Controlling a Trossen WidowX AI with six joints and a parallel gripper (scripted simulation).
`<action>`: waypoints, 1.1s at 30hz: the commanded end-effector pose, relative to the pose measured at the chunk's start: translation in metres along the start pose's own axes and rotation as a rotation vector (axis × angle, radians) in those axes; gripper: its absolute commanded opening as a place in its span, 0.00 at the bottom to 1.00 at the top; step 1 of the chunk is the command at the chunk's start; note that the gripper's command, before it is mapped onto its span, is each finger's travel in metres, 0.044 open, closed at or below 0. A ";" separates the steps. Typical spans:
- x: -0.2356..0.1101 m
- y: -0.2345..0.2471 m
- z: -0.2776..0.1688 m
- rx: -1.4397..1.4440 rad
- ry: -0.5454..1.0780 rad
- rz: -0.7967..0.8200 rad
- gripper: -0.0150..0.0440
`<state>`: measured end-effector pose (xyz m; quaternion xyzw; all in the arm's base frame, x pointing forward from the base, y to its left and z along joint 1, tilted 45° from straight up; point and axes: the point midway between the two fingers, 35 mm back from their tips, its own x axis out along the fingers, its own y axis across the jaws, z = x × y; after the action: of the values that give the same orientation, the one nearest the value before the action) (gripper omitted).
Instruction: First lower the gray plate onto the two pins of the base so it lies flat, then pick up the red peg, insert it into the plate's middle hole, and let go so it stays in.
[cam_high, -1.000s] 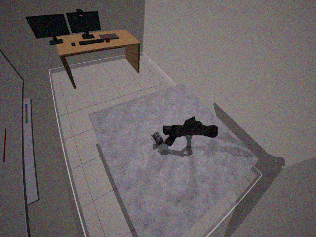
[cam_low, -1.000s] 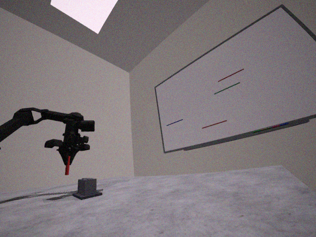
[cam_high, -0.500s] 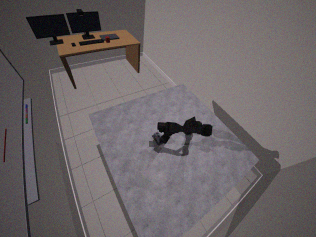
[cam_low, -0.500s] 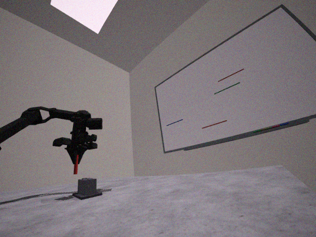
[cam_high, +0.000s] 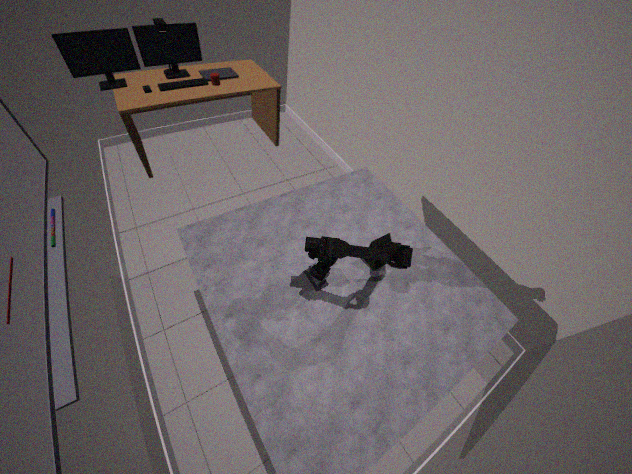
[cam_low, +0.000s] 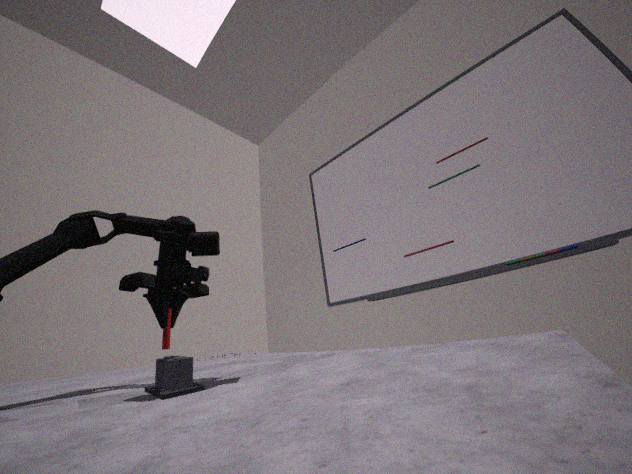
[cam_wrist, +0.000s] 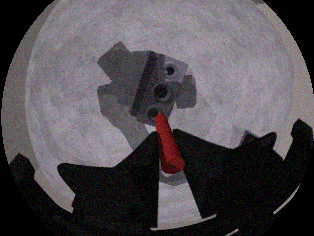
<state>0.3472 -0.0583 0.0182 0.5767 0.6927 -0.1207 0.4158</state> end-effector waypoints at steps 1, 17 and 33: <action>0.000 -0.001 0.012 -0.007 -0.005 -0.001 0.25; 0.002 -0.004 0.029 -0.007 -0.003 -0.001 0.25; 0.002 -0.005 0.031 -0.007 -0.003 -0.001 0.25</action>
<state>0.3561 -0.0773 -0.0042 0.5768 0.6922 -0.1191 0.4171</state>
